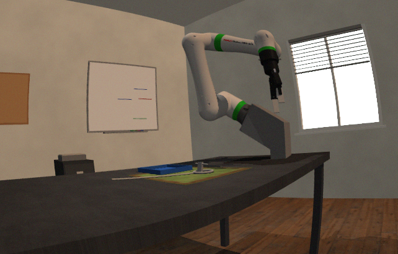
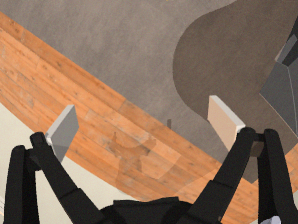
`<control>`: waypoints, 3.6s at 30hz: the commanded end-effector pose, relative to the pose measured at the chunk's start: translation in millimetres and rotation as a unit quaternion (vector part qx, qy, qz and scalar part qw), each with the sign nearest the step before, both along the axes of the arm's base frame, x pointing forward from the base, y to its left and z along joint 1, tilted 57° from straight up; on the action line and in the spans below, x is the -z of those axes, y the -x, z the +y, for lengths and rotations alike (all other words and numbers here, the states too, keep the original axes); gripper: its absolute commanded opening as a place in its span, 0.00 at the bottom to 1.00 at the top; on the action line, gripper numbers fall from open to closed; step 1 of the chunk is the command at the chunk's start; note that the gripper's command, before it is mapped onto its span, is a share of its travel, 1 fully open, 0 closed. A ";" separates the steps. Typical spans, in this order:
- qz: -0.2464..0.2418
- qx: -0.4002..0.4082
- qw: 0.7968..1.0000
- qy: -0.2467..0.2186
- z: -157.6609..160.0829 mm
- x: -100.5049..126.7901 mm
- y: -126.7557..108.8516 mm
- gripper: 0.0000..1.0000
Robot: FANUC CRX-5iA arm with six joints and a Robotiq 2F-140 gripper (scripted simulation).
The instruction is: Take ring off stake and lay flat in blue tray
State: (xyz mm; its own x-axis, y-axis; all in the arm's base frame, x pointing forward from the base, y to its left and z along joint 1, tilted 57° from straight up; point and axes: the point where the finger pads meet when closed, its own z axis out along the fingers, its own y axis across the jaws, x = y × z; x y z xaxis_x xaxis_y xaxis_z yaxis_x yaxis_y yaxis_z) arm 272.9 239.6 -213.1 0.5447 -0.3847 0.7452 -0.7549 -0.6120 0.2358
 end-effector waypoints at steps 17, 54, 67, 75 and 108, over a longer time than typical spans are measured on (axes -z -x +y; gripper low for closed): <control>-0.121 0.154 0.980 -0.042 -77.7 -84.4 -126.4 1.00; -0.242 0.278 0.929 -0.048 -246.4 -199.9 -236.2 0.10; -0.242 0.278 0.929 -0.048 -246.4 -199.9 -236.2 0.10; -0.242 0.278 0.929 -0.048 -246.4 -199.9 -236.2 0.10; 0.089 0.015 0.992 0.092 -253.6 -196.2 -199.3 0.10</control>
